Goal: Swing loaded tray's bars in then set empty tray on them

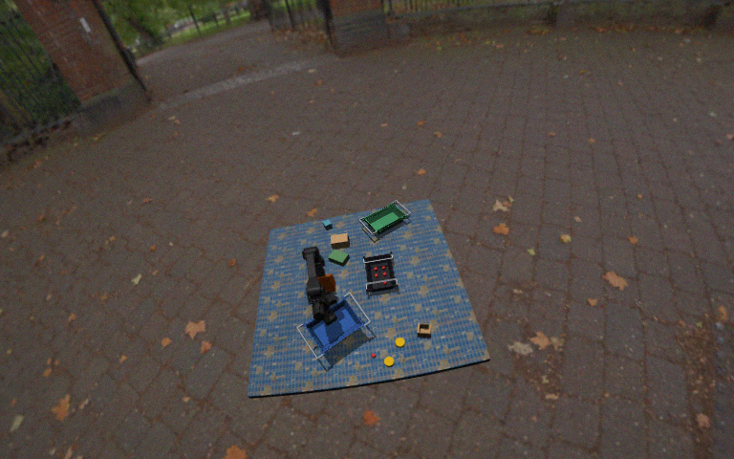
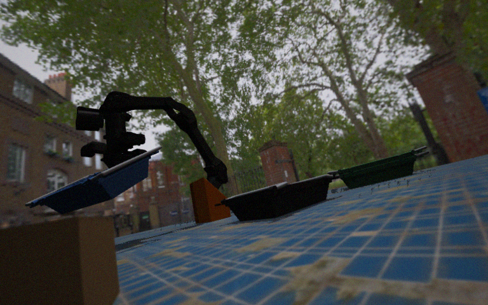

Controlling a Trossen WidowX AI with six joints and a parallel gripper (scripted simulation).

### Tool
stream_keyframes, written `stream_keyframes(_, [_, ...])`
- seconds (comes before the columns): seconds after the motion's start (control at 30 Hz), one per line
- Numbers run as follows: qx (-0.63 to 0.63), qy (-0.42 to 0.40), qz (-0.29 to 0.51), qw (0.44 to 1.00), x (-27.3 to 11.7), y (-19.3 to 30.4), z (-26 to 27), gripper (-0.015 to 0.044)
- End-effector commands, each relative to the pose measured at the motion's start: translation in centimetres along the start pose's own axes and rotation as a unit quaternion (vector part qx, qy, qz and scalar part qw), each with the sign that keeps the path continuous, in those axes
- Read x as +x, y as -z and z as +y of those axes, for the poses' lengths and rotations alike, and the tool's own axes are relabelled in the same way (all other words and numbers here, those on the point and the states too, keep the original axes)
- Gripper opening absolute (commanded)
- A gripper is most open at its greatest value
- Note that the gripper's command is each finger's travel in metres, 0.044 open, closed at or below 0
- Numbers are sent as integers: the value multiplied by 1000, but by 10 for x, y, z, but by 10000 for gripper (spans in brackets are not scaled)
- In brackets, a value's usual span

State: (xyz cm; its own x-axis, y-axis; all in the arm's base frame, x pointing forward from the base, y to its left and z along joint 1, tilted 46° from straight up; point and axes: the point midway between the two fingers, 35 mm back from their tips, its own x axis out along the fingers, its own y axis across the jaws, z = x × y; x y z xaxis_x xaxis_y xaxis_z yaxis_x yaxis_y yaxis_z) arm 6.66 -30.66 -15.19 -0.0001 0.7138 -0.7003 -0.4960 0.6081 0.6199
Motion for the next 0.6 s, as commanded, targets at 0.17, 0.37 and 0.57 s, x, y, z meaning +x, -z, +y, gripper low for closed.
stream_keyframes(0.17, [-7,12,5,1000,-8,-3,-3,0])
stream_keyframes(0.37, [-44,18,10,999,-19,-35,-5,0])
stream_keyframes(0.57, [-83,24,15,996,-27,-70,-5,0])
